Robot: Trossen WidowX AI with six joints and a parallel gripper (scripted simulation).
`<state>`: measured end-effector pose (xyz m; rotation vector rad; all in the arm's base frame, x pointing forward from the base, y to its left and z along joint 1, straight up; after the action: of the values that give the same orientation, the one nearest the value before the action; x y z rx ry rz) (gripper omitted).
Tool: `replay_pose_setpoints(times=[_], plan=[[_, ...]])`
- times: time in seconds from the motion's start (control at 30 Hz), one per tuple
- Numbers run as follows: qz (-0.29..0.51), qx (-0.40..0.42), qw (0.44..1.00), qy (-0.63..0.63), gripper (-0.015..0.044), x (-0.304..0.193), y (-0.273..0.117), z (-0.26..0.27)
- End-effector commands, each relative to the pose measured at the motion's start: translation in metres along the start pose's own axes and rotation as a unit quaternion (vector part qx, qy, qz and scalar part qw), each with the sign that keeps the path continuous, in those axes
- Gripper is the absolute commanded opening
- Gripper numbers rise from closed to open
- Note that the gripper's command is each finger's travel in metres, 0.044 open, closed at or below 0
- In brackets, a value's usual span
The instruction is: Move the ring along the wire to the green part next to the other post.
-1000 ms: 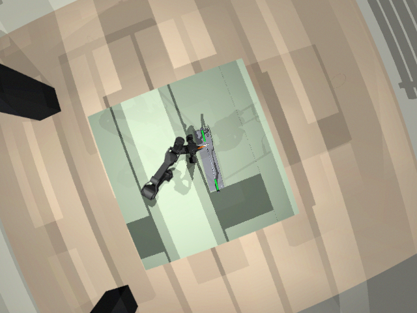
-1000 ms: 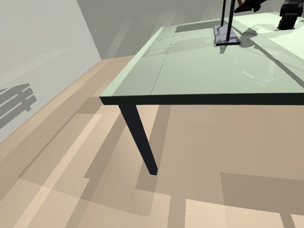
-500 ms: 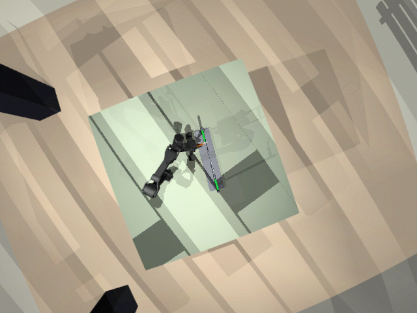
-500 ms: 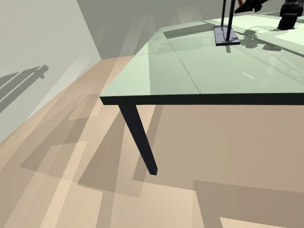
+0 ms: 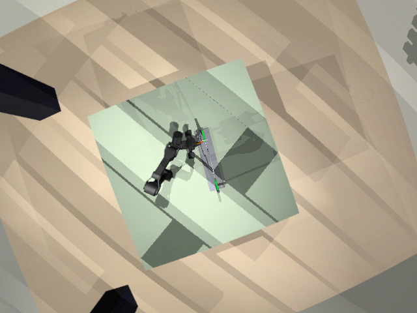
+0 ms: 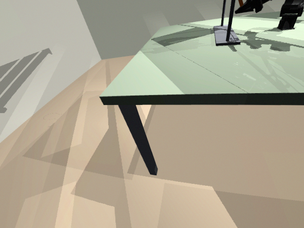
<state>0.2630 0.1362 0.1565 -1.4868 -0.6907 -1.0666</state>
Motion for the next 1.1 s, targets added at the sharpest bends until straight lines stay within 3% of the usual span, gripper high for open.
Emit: replay_pose_setpoints(times=[0.0,1.07], plan=[[-0.004,0.000,1.000,0.005,-0.0150,0.0027,-0.0011,0.0052],[-0.004,0.000,1.000,0.005,-0.0150,-0.0066,0.0026,0.0104]])
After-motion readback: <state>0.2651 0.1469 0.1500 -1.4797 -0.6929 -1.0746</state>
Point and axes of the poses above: the point midway between the two fingers, 35 mm back from their tips, its own y axis out along the fingers, its own z axis across the jaws, x = y × z, the point moved 3 cm from there along -y, back along the fingers, and after that the axes turned 5 degrees about y, right-handed, at the moved point
